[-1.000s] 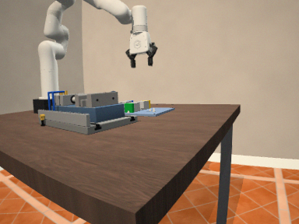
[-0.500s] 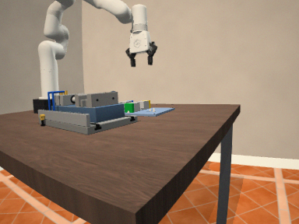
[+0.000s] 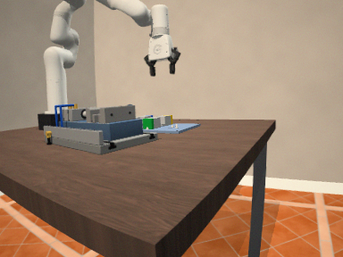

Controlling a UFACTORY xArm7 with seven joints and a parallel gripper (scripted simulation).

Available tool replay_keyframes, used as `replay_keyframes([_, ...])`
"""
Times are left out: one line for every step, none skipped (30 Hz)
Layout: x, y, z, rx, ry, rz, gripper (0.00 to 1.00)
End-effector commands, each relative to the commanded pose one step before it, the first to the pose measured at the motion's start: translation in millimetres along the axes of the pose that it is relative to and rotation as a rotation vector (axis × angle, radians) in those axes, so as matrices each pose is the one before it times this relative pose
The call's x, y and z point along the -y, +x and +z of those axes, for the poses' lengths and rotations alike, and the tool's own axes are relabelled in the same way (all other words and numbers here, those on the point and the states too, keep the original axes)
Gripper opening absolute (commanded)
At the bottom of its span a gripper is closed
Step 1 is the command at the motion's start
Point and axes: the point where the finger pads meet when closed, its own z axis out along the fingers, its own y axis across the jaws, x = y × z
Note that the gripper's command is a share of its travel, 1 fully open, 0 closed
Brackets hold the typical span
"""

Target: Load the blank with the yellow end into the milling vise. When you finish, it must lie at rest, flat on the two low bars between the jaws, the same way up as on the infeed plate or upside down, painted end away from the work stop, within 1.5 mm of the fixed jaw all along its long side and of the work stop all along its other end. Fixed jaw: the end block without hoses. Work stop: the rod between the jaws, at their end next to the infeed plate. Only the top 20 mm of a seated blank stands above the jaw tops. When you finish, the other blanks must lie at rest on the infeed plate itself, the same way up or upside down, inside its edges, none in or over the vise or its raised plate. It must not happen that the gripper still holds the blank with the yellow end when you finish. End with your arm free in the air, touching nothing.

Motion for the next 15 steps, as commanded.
replay_keyframes([-0.87, -11.48, -2.33, -0.0017, -0.00471, 0.00004, 1.0])
replay_keyframes([0.23, -5.99, -0.16, 0.0, 0.00001, 0.0, 1.0])
replay_keyframes([0.23, -5.99, -0.16, 0.0, 0.00001, 0.0, 1.0])
replay_keyframes([0.23, -5.99, -0.16, 0.0, 0.00001, 0.0, 1.0])
replay_keyframes([0.23, -5.99, -0.16, 0.0, 0.00001, 0.0, 1.0])
replay_keyframes([0.23, -5.99, -0.16, 0.0, 0.00001, 0.0, 1.0])
replay_keyframes([0.23, -5.99, -0.16, 0.0, 0.00001, 0.0, 1.0])
replay_keyframes([0.23, -5.99, -0.16, 0.0, 0.00001, 0.0, 1.0])
replay_keyframes([0.23, -5.99, -0.16, 0.0, 0.00001, 0.0, 1.0])
replay_keyframes([0.0, 0.0, 0.0, 0.0, 0.0, 0.0, 1.0])
replay_keyframes([0.0, 0.0, 0.0, 0.0, 0.0, 0.0, 1.0])
replay_keyframes([0.0, 0.0, 0.0, 0.0, 0.0, 0.0, 1.0])
replay_keyframes([0.0, 0.0, 0.0, 0.0, 0.0, 0.0, 1.0])
replay_keyframes([0.0, 0.0, 0.0, 0.0, 0.0, 0.0, 1.0])
replay_keyframes([0.0, 0.0, 0.0, 0.0, 0.0, 0.0, 1.0])
